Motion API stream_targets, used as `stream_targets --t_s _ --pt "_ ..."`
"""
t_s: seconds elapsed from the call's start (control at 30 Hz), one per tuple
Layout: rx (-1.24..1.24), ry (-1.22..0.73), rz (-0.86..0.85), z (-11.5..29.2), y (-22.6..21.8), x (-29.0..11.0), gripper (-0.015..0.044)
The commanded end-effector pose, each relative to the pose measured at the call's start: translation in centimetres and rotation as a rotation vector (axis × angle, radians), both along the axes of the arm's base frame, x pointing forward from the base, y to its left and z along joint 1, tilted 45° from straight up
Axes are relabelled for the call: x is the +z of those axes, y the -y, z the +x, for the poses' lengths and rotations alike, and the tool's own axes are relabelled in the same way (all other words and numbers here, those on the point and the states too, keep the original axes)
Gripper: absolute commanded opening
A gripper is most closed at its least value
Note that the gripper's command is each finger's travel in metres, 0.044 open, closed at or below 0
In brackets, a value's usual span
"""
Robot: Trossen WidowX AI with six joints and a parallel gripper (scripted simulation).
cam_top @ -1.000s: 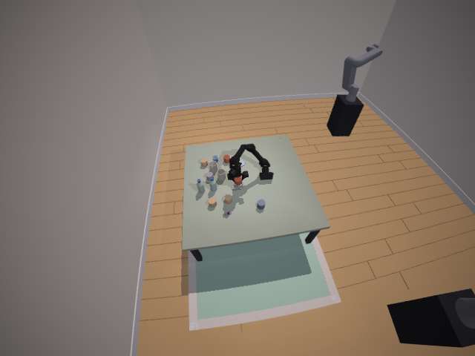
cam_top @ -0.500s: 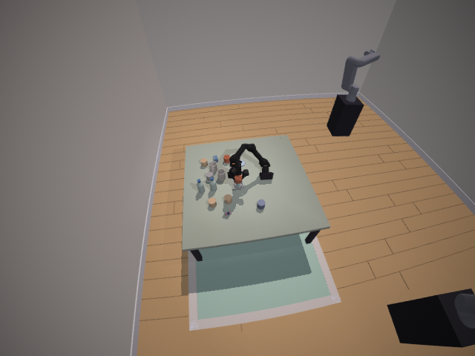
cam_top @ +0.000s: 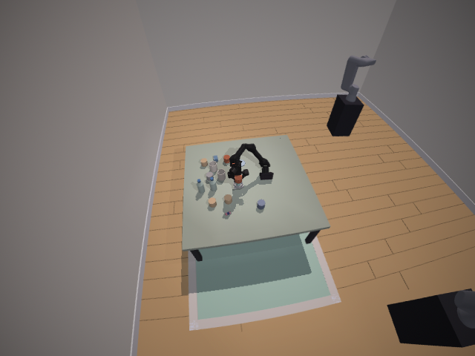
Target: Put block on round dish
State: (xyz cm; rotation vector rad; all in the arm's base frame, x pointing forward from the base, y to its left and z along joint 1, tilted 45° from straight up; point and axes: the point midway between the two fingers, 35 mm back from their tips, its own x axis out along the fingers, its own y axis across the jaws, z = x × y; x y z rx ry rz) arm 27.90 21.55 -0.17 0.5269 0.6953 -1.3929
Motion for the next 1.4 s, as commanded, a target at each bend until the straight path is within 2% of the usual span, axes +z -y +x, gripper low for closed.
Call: stream_targets --t_s 0.0,1.37 --pt "0.001 0.001 0.002 0.02 -0.03 -0.03 0.0000" --pt "0.001 0.001 0.002 -0.20 -0.17 -0.51 0.0000"
